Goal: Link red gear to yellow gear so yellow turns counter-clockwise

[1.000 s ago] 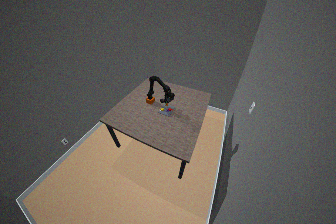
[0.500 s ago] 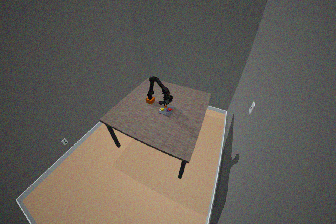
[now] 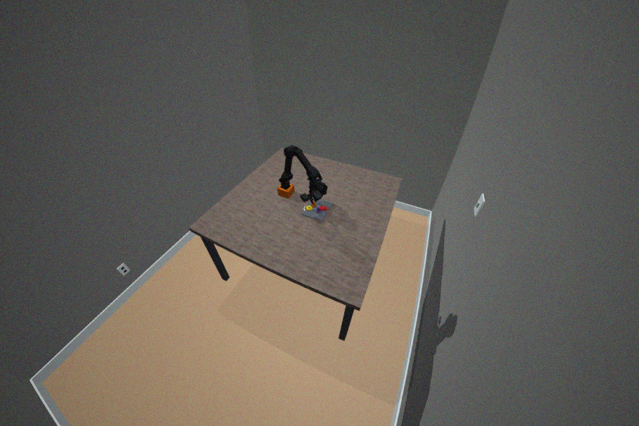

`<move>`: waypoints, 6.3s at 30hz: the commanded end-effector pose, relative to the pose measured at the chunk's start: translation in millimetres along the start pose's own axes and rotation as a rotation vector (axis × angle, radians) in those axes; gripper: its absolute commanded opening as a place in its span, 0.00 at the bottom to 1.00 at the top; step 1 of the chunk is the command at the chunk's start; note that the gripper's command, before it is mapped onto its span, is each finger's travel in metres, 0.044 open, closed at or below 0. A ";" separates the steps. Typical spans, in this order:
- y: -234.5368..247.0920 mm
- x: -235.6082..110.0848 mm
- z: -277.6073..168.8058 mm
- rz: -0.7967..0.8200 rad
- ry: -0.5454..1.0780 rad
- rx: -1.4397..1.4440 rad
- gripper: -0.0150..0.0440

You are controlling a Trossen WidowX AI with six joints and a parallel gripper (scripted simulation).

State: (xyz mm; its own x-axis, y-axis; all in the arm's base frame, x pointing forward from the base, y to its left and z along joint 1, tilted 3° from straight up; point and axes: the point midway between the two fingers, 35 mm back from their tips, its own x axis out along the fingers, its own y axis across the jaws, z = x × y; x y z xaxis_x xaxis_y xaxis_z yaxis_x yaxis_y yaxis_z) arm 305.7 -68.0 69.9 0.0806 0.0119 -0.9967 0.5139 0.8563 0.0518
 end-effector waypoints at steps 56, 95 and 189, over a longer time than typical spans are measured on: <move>-1.1 22.3 0.5 0.004 -0.004 -1.210 0.25; -0.6 43.7 -0.4 0.004 -0.004 -1.134 0.25; -0.9 -42.3 -2.5 0.004 -0.006 -0.976 1.00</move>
State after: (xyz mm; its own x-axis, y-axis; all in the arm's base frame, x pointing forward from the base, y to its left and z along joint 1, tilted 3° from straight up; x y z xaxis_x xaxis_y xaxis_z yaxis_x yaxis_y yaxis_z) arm 300.0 -68.2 111.3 0.0873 0.0144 -0.9961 -0.4178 0.9082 -0.0234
